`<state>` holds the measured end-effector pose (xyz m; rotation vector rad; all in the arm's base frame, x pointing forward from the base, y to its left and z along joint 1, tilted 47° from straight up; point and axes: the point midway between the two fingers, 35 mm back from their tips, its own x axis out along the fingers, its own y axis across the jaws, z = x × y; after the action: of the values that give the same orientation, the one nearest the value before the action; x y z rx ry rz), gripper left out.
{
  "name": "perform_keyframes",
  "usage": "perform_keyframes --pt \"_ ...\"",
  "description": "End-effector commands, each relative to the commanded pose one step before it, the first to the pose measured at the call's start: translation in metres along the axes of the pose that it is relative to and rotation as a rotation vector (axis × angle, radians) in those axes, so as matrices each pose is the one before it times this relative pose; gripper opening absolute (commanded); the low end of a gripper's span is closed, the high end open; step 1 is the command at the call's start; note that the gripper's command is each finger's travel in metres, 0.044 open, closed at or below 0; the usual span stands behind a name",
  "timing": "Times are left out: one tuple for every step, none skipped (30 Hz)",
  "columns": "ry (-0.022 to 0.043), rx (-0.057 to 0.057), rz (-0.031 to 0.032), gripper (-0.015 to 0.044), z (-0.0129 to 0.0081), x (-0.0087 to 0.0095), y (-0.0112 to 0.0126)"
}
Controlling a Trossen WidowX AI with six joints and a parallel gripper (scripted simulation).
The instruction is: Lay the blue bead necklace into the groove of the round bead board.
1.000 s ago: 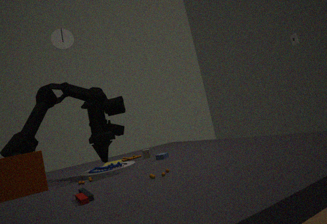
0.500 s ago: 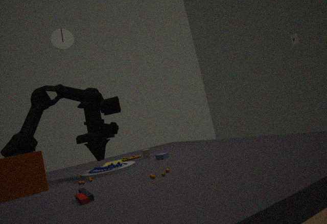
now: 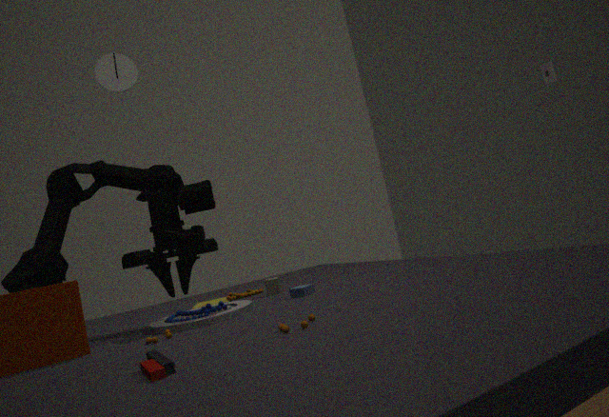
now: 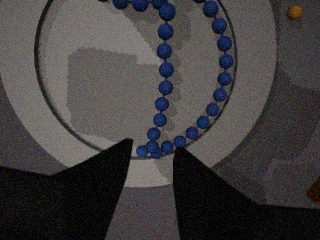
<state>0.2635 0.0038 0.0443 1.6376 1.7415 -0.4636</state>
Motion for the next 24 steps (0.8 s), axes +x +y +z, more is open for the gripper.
perform_keyframes --pt "0.00273 0.0924 0.00475 0.012 -0.00635 -0.00166 -0.00074" --pt "0.0 0.0 0.0 0.012 0.0 0.0 0.0" --pt "0.0 0.0 0.0 0.012 0.0 0.0 0.0" --pt "0.0 0.0 0.0 0.012 0.0 0.0 0.0" --pt "0.0 0.0 0.0 0.012 0.0 0.0 0.0" --pt "0.0 0.0 0.0 0.012 0.0 0.0 0.0" --pt "-0.00002 0.0 0.00002 0.012 0.00001 0.00129 0.00004" --pt "-0.00002 0.0 0.00003 0.012 0.00001 0.00203 0.00005" --pt "0.00003 0.0 0.00004 0.012 0.0 0.00298 0.00004" --pt "0.00015 0.0 0.00006 0.012 -0.00005 0.00422 0.00001" --pt "0.00027 -0.0001 0.00005 0.012 -0.0001 0.00409 -0.00005" --pt "0.00012 0.0 0.00002 0.012 -0.00004 0.00144 -0.00003" --pt "-0.00401 -0.0071 0.0002 0.012 0.00133 -0.00906 0.00077" --pt "0.00001 0.0001 0.0 0.012 0.0 0.00026 0.00001" --pt "0.00002 0.0001 0.00001 0.012 0.0 0.00052 0.00002" --pt "0.00003 0.0002 0.00001 0.012 0.0 0.00079 0.00002" --pt "0.00004 0.0002 0.00001 0.012 -0.00001 0.00101 0.00003" --pt "0.00006 0.0003 0.00002 0.012 -0.00001 0.00123 0.00003" --pt "0.00009 0.0003 0.00002 0.012 -0.00002 0.00144 0.00003" --pt "0.00011 0.0003 0.00002 0.012 -0.00003 0.00158 0.00002" --pt "0.00013 0.0003 0.00002 0.012 -0.00004 0.00161 0.00001" --pt "0.00015 0.0003 0.00002 0.012 -0.00005 0.00162 0.0" --pt "0.00017 0.0003 0.00002 0.012 -0.00005 0.00162 0.0" --pt "0.00019 0.0003 0.00001 0.012 -0.00006 0.00161 -0.00001"
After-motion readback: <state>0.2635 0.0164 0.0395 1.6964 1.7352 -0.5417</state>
